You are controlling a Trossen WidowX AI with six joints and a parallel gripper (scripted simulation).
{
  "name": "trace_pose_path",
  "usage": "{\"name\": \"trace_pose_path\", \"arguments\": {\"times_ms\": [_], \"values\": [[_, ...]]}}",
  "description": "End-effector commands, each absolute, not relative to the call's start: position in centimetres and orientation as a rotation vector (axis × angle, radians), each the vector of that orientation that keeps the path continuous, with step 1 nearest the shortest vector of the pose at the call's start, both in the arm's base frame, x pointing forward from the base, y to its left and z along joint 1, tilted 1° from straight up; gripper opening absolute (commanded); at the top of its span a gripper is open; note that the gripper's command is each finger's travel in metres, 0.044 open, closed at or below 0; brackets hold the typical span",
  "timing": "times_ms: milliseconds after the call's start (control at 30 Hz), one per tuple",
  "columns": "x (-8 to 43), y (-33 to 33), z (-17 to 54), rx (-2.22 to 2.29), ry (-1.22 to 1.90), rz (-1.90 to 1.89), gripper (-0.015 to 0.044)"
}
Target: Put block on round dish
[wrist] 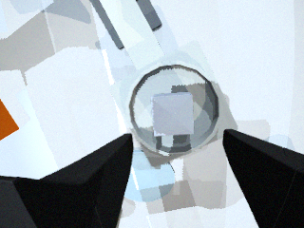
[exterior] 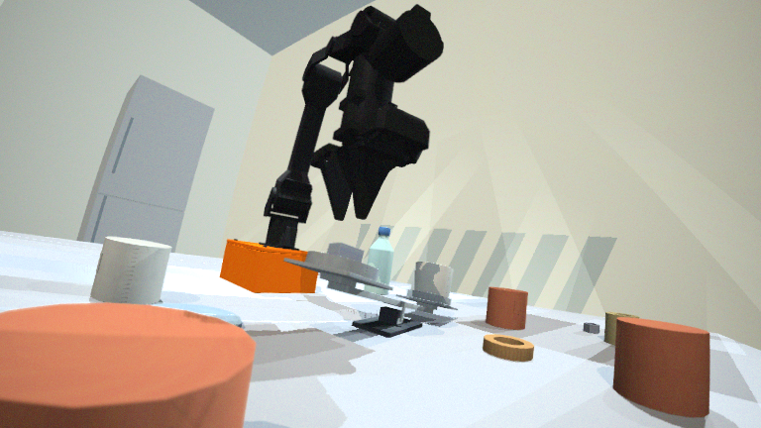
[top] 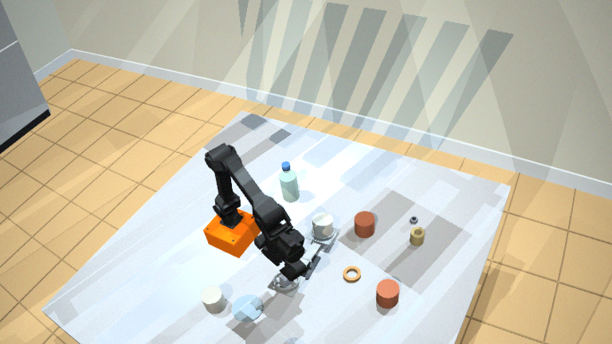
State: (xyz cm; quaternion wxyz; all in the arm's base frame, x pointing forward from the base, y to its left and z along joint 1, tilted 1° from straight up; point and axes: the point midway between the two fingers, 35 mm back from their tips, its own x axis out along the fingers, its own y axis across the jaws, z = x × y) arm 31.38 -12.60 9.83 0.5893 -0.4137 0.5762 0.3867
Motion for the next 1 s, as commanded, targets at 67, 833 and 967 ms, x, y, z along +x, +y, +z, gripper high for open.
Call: {"name": "trace_pose_path", "arguments": {"times_ms": [67, 833, 967], "values": [[31.4, -12.5, 9.9, -0.991, 1.336, 0.925, 0.026], [31.6, -12.6, 5.9, -0.991, 1.336, 0.925, 0.026], [31.6, -12.6, 5.3, -0.991, 1.336, 0.925, 0.026]]}}
